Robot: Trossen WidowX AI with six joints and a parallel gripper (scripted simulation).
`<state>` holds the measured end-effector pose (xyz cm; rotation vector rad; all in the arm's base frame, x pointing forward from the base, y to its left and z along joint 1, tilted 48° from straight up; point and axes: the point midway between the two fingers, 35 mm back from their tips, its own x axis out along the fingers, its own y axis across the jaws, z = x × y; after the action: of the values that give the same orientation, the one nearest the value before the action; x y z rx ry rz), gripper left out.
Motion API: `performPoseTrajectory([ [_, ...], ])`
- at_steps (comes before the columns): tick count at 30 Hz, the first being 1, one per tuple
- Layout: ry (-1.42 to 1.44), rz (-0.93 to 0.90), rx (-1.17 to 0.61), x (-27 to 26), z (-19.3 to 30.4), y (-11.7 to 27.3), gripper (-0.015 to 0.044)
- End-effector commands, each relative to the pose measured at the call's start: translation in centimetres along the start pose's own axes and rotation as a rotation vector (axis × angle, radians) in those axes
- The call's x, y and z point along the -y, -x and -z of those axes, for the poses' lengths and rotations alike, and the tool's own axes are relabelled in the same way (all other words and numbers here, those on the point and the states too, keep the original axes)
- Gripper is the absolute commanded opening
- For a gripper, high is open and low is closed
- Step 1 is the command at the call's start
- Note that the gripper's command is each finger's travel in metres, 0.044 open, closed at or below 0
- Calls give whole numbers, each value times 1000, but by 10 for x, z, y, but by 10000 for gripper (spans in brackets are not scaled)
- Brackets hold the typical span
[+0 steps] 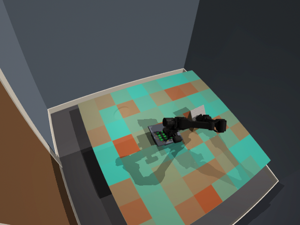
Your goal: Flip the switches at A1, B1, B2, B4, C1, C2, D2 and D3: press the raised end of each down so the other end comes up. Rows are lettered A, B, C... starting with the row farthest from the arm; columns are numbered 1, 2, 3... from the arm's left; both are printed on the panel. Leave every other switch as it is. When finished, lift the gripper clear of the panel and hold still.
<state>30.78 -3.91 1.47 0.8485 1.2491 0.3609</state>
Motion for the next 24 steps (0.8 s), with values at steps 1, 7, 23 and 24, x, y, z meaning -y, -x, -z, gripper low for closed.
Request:
performPoseTrajectory([
  [1, -5, -3, -1, 0, 0, -1, 0],
  [7, -5, -3, -1, 0, 0, -2, 0],
  [23, -6, -1, -28, 1, -2, 63, 0],
  [24, -6, -1, -28, 1, -2, 63, 0],
])
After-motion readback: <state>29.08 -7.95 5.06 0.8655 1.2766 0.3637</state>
